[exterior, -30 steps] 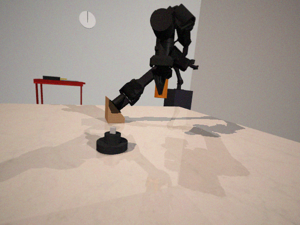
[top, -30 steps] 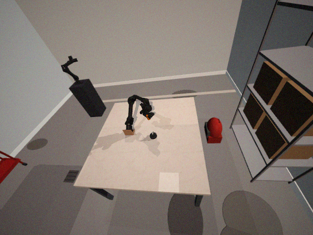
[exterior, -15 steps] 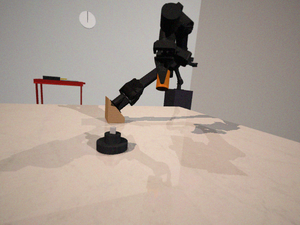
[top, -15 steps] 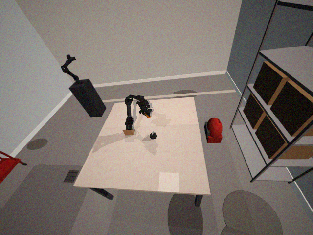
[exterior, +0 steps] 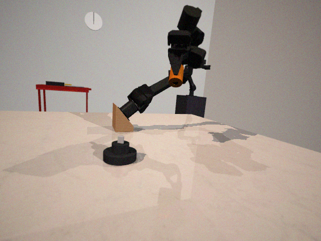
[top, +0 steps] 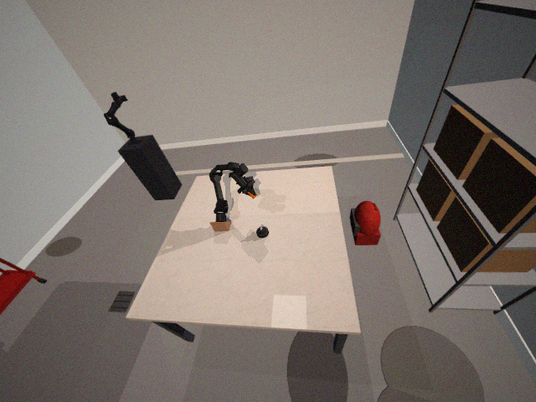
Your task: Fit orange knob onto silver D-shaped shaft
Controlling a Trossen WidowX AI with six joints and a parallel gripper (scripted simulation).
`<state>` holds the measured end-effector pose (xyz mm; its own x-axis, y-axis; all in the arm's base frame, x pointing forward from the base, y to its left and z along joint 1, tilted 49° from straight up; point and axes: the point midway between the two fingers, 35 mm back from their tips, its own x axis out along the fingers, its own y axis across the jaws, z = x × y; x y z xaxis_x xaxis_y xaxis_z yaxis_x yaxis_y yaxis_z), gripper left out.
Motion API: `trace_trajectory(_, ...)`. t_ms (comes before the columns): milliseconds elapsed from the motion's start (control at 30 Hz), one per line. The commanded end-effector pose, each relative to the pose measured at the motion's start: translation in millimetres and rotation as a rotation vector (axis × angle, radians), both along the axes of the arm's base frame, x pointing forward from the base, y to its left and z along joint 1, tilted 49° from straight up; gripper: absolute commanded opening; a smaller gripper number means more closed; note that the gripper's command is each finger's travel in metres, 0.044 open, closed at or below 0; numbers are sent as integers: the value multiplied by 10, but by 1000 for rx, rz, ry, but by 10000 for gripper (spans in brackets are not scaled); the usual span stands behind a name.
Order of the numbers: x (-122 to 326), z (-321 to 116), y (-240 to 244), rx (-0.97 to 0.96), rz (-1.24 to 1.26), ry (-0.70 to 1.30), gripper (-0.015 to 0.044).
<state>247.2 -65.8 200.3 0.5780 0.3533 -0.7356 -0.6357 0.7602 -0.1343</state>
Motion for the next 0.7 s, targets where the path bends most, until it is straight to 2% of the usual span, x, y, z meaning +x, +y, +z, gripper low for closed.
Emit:
trace_trajectory(0,-22,61,-69,-48,-72,-47,0)
trace_trajectory(333,-51,216,-185,-148,-208,-159,0)
trace_trajectory(667,-35,172,-137,-119,-157,-126,0)
